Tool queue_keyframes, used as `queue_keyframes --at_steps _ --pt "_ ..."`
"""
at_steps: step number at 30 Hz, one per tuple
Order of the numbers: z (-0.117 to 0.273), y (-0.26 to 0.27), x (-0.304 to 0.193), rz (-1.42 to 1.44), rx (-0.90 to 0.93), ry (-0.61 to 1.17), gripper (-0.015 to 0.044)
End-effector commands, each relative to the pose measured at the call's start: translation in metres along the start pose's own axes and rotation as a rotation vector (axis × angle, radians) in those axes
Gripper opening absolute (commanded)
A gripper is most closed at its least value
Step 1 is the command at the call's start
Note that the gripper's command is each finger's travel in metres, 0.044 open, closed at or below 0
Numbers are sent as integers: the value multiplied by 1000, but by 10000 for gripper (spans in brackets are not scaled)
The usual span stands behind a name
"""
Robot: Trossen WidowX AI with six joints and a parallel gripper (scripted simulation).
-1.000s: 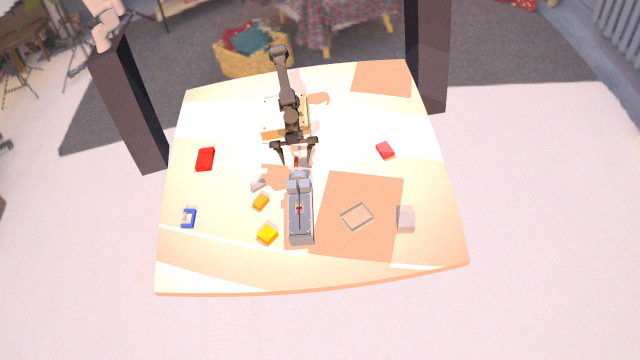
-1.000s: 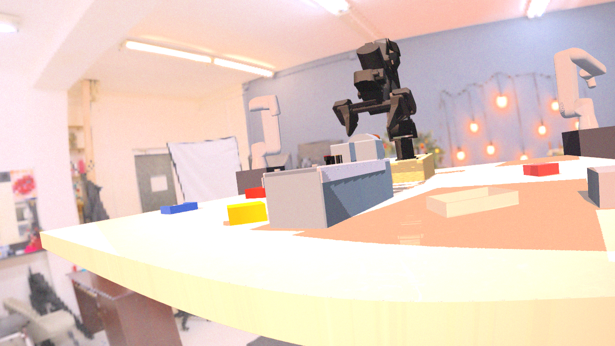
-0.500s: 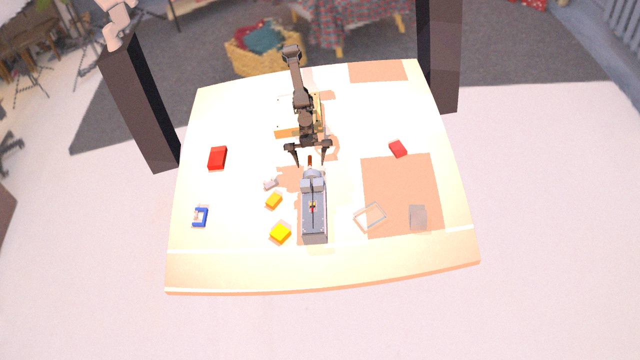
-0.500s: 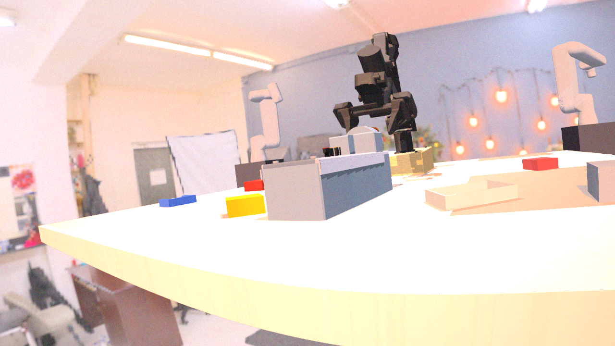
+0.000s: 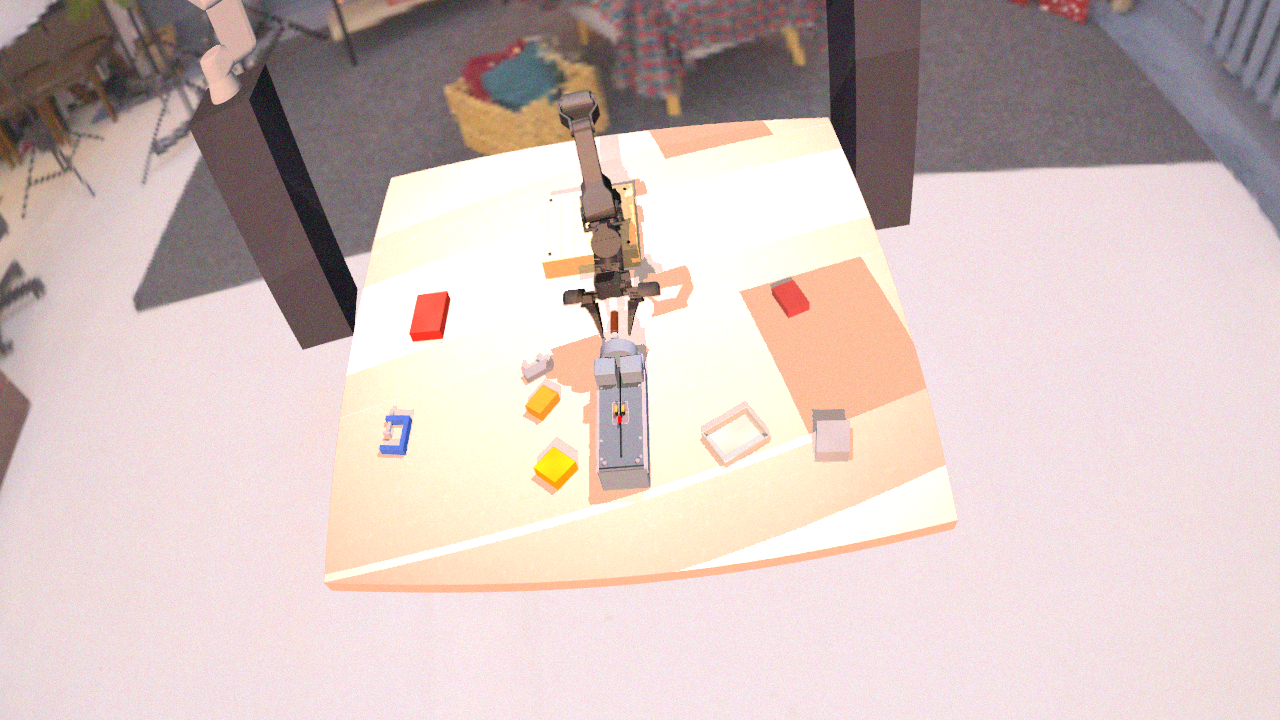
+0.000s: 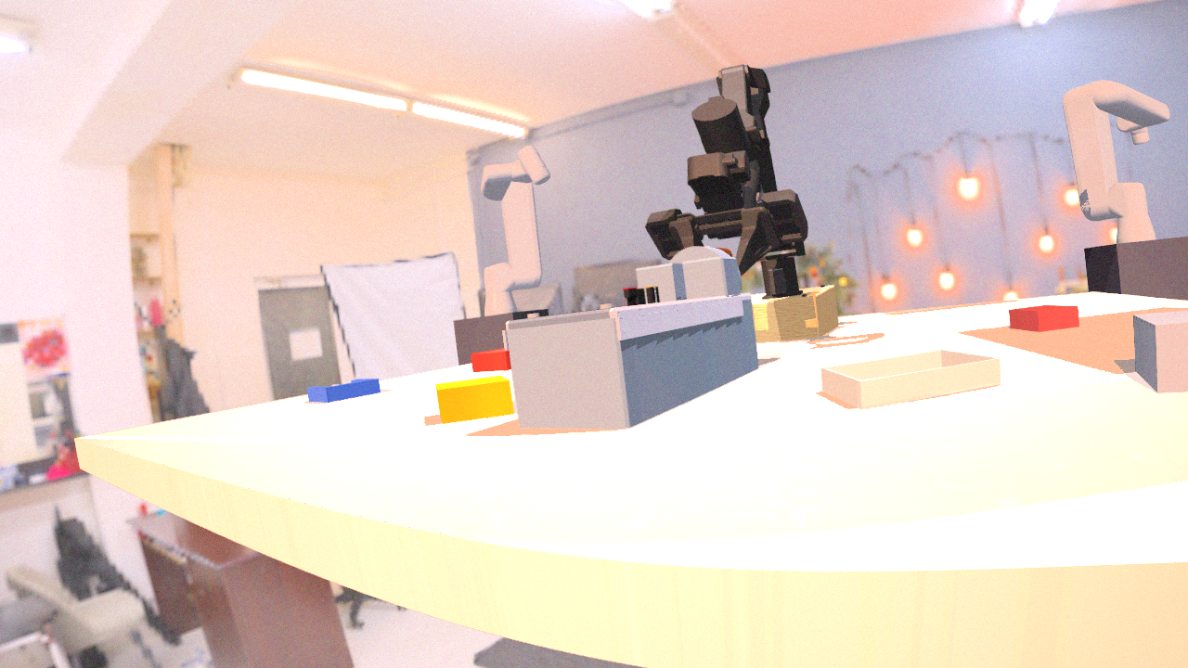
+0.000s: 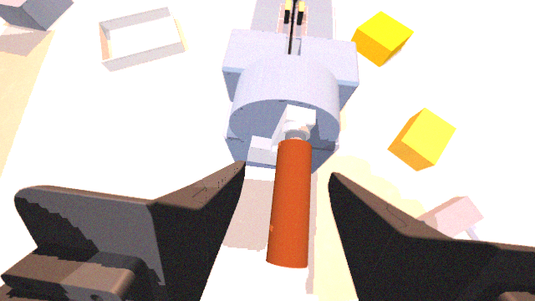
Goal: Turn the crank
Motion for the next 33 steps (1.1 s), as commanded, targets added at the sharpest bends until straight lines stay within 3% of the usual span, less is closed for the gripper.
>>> queue_keyframes --at_steps 1,7,33 --pt "-1 0 0 4 1 0 151" --pt "-1 0 0 4 1 0 0" --pt "1 12 -1 3 1 0 0"
Point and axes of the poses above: the point midway between the two fingers, 35 mm back from their tips, its own z axis back along the fingers, its own y axis across the jaws, x = y × z, the point moved 9 cm from there along z, back along the fingers, and after that the axes turned 8 degrees about -z, right-handed, at the moved point
